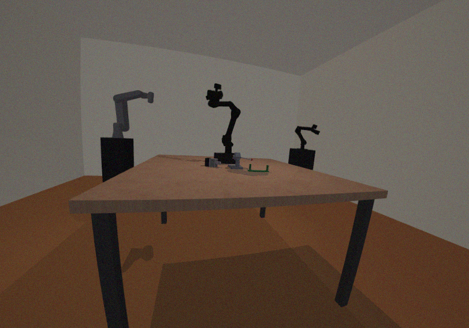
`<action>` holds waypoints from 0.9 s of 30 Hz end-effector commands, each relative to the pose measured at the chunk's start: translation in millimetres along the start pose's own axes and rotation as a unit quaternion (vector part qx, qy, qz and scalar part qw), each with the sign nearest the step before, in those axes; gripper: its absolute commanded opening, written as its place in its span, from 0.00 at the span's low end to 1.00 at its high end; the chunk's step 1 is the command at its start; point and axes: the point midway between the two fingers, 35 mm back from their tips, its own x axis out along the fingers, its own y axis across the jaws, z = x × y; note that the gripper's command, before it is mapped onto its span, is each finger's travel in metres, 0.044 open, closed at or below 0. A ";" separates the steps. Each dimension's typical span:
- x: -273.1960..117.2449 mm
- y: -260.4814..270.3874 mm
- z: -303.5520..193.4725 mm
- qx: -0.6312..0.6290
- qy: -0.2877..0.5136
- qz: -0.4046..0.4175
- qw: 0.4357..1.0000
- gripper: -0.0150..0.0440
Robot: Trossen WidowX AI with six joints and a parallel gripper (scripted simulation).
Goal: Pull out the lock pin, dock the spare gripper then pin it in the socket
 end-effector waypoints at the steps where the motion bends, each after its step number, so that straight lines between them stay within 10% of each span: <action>1: -0.8 0.2 1.9 0.000 -0.004 0.001 1.000 0.89; 4: -14.0 2.6 28.1 -0.001 -0.056 0.008 0.998 0.76; 27: -292.8 -18.2 185.0 0.037 -0.587 0.068 0.806 0.76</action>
